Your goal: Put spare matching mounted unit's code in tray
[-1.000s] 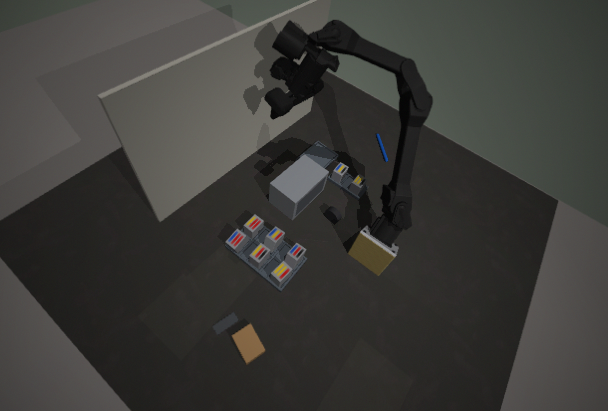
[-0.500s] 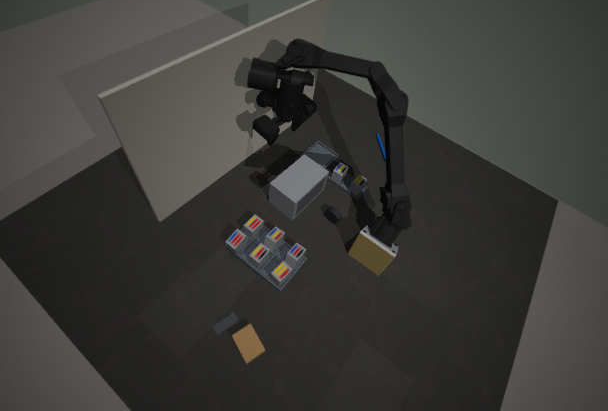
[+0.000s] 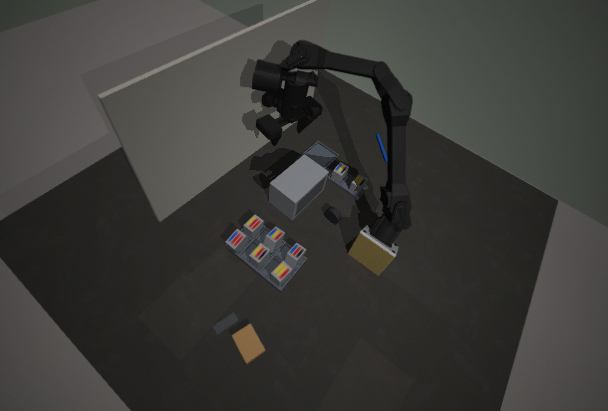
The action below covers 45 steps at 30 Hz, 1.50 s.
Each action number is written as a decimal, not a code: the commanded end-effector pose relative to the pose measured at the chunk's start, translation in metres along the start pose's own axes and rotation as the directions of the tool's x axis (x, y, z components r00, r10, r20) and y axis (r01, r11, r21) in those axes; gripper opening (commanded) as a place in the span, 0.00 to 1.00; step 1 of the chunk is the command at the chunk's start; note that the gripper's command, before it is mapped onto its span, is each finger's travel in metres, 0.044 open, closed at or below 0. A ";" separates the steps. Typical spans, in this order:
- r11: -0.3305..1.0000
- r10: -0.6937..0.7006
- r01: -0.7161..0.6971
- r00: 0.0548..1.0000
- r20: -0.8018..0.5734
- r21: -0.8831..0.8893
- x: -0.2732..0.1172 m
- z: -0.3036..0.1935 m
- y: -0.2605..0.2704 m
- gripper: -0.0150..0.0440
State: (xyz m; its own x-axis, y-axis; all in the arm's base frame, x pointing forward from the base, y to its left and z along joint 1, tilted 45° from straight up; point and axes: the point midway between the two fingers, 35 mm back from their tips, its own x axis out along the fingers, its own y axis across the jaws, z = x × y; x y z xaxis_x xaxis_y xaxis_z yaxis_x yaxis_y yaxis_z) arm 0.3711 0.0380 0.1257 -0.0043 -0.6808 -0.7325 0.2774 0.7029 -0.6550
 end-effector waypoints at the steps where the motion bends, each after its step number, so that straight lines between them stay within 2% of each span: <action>1: 0.975 -0.006 0.008 1.000 -0.010 0.220 -0.001 -0.020 -0.041 1.00; 6: 0.842 -0.019 0.027 1.000 -0.022 0.538 0.006 -0.061 -0.093 1.00; 11: 0.609 -0.031 0.047 0.999 -0.035 0.792 0.020 -0.110 -0.134 1.00; 19: 0.218 -0.048 0.061 0.998 -0.052 0.974 0.048 -0.178 -0.167 1.00; 29: 0.205 -0.048 0.061 0.997 -0.052 0.977 0.049 -0.181 -0.168 1.00; 34: 0.205 -0.043 0.059 0.998 -0.052 0.977 0.068 -0.180 -0.172 0.78; 35: 0.205 -0.043 0.059 0.998 -0.051 0.977 0.076 -0.180 -0.175 0.76; 38: 0.204 -0.049 0.059 0.998 -0.050 0.977 0.088 -0.180 -0.180 0.76; 45: 0.204 -0.049 0.059 0.998 -0.050 0.977 0.089 -0.180 -0.180 0.76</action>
State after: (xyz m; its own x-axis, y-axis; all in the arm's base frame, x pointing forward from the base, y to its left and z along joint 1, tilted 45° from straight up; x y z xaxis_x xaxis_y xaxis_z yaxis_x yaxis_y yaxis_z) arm 0.1488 -0.1094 0.1471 -0.0638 -0.6992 -0.7121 0.9948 -0.1010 0.0101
